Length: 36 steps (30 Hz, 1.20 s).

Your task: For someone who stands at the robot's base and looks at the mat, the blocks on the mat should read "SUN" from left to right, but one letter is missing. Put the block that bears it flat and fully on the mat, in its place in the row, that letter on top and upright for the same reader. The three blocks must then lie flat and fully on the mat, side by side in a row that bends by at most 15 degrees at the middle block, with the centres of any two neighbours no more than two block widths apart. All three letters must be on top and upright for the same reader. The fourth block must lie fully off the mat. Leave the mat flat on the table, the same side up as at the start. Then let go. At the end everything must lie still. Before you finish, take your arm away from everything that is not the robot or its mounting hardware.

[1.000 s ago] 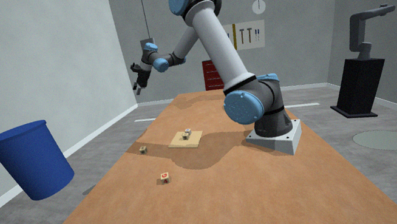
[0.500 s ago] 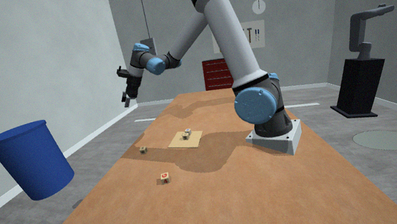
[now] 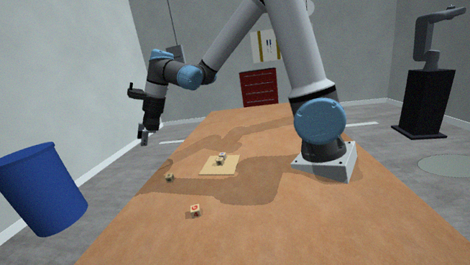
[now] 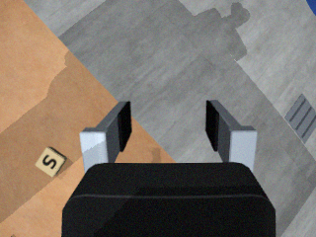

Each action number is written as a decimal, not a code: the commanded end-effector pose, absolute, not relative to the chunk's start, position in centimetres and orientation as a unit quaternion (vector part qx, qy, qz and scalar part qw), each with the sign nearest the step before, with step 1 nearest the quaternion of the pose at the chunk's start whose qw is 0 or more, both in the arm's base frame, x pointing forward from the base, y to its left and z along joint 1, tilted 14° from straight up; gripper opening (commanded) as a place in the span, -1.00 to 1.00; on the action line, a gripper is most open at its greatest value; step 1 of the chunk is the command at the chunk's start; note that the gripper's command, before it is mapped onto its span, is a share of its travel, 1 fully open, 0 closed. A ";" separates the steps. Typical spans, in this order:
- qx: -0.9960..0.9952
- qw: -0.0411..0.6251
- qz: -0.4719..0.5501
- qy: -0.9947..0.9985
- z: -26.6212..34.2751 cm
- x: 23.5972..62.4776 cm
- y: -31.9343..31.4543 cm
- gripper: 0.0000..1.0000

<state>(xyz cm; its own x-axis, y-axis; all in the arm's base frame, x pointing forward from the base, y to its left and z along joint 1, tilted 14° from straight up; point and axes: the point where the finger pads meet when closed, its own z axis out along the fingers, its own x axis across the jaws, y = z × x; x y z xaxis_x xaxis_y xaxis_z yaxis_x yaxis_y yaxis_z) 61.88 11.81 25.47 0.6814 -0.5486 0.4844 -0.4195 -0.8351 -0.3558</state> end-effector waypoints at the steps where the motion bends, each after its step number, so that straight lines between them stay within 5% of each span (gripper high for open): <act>1: -0.916 0.119 -0.259 0.281 22.1 56.0 17.7 1.00; 22: -0.930 0.115 -0.175 0.303 13.9 38.8 27.1 1.00; 36: -0.931 0.110 -0.163 0.306 12.5 35.7 27.8 1.00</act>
